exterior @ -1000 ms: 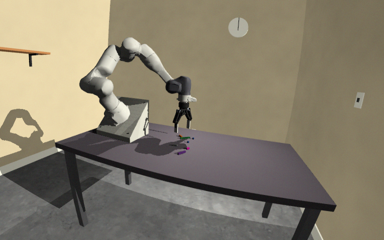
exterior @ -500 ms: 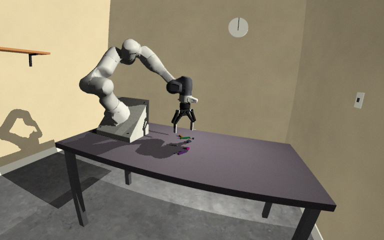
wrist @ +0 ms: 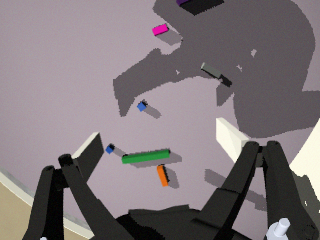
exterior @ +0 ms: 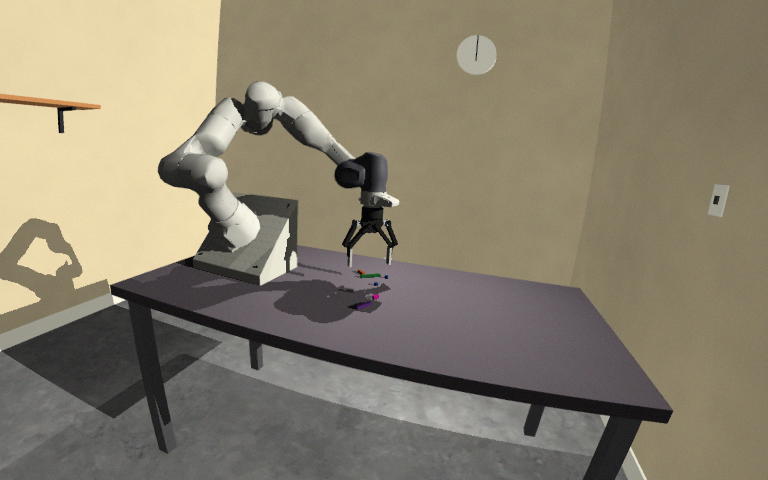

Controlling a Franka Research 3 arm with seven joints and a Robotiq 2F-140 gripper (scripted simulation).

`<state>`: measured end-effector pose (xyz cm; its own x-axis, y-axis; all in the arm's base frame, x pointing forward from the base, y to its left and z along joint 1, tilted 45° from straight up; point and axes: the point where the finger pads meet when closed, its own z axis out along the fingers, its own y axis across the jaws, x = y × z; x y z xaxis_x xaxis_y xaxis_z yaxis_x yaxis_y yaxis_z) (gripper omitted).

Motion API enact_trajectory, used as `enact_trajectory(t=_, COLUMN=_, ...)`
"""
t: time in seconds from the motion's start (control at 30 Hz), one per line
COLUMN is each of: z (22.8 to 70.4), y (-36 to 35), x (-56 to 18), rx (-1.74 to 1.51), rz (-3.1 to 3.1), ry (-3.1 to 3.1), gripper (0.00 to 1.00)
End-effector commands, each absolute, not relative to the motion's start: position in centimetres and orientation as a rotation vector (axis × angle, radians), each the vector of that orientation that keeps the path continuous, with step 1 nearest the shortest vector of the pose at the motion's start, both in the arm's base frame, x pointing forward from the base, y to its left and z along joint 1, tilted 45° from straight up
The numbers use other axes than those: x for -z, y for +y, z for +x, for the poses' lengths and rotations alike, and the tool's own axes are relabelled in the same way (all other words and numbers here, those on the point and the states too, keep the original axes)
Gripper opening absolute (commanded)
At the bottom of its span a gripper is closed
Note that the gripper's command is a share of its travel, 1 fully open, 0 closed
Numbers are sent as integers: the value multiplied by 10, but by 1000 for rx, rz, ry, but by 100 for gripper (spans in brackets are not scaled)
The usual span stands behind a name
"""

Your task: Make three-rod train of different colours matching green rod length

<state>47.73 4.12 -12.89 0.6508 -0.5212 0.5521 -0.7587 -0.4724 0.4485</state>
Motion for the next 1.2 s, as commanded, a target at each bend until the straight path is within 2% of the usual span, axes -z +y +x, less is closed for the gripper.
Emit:
enact_trajectory(t=0.0, z=478, y=39, x=127, rx=-512, rz=2101, ry=-1179, gripper=100)
enact_trajectory(t=1.17, z=515, y=11, x=97, rx=-791, rz=1685, ry=-1856, gripper=100)
